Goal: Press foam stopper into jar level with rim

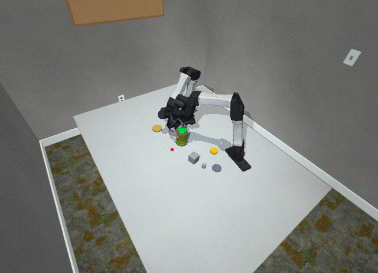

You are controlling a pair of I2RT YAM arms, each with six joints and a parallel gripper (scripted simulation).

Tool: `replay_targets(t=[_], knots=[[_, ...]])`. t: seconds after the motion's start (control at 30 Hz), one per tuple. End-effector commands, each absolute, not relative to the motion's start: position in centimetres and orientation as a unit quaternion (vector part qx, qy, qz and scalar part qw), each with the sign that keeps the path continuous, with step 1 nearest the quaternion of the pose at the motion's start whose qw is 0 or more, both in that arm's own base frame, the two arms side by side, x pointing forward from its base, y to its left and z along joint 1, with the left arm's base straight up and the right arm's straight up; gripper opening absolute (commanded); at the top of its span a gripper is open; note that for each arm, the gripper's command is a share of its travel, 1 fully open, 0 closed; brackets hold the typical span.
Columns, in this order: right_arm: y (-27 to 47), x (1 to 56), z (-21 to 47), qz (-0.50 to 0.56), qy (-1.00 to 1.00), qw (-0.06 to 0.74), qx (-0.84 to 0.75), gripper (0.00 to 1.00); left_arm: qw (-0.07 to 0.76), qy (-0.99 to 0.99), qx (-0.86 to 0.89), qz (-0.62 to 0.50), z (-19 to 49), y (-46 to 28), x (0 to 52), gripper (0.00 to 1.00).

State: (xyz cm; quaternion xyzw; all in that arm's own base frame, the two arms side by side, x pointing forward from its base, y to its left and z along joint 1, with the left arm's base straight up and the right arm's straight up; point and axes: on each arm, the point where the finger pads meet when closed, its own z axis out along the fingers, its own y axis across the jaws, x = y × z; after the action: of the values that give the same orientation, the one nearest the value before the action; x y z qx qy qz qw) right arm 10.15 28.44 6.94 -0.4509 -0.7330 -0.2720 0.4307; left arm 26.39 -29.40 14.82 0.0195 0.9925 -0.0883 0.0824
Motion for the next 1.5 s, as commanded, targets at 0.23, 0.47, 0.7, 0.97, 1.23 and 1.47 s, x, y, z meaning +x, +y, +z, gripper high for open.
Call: replay_targets(t=[0.23,0.47,0.7,0.97,1.23,1.47], knots=[[29.1,11.2,7.8,-0.278,-0.727,0.434,-0.453,0.64,0.093,0.991,0.011,-0.095,13.5,-29.3,27.0,0.00],[29.1,11.2,7.8,-0.278,-0.727,0.434,-0.453,0.64,0.097,0.990,0.011,-0.100,13.5,-29.3,27.1,0.00],[29.1,11.2,7.8,-0.278,-0.727,0.434,-0.453,0.64,0.093,0.991,0.011,-0.095,12.9,-29.2,26.9,0.00],[29.1,11.2,7.8,-0.278,-0.727,0.434,-0.453,0.64,0.090,0.992,0.012,-0.092,12.4,-29.2,26.8,0.00],[29.1,11.2,7.8,-0.278,-0.727,0.434,-0.453,0.64,0.088,0.992,0.013,-0.090,11.9,-29.2,26.8,0.00],[29.1,11.2,7.8,-0.278,-0.727,0.434,-0.453,0.64,0.084,0.993,0.013,-0.085,11.3,-29.2,26.7,0.00]])
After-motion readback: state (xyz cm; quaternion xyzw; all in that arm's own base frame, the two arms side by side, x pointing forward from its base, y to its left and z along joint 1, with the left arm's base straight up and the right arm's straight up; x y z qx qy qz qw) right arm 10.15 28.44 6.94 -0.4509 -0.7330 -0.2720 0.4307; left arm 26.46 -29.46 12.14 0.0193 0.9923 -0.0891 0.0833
